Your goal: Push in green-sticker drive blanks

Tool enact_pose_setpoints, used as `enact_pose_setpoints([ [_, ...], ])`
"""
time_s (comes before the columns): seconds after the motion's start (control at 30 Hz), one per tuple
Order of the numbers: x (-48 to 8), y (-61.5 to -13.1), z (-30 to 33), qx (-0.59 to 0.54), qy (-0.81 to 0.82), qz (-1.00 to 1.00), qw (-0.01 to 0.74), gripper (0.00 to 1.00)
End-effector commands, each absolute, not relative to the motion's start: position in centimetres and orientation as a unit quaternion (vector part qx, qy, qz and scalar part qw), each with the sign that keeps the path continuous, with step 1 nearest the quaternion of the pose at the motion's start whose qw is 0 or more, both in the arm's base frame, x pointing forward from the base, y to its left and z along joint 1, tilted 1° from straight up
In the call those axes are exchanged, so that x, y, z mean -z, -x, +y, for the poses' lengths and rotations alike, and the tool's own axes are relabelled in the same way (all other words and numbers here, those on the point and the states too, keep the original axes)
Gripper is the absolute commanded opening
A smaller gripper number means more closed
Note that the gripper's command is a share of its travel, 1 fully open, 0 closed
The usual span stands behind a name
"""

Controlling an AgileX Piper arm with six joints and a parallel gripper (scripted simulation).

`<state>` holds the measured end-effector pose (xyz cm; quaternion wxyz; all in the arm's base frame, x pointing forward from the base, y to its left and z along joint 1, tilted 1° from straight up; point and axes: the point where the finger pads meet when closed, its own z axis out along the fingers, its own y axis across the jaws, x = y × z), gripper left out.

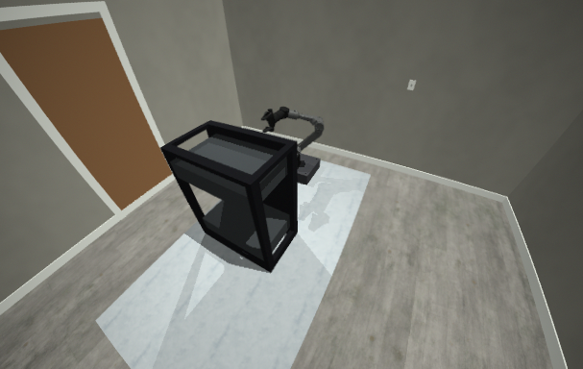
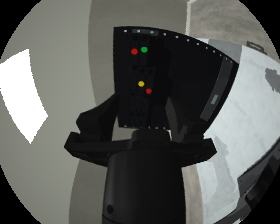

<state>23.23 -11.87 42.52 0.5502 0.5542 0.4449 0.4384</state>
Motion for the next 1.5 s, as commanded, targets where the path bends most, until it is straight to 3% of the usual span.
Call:
enact_pose_setpoints([
  [0.0, -42.4, -23.4, -11.9, -0.438, -0.555, 0.444, 0.550, 1.00],
  [1.47, -40.3, -34.4, -8.1, -0.438, -0.556, 0.444, 0.549, 1.00],
])
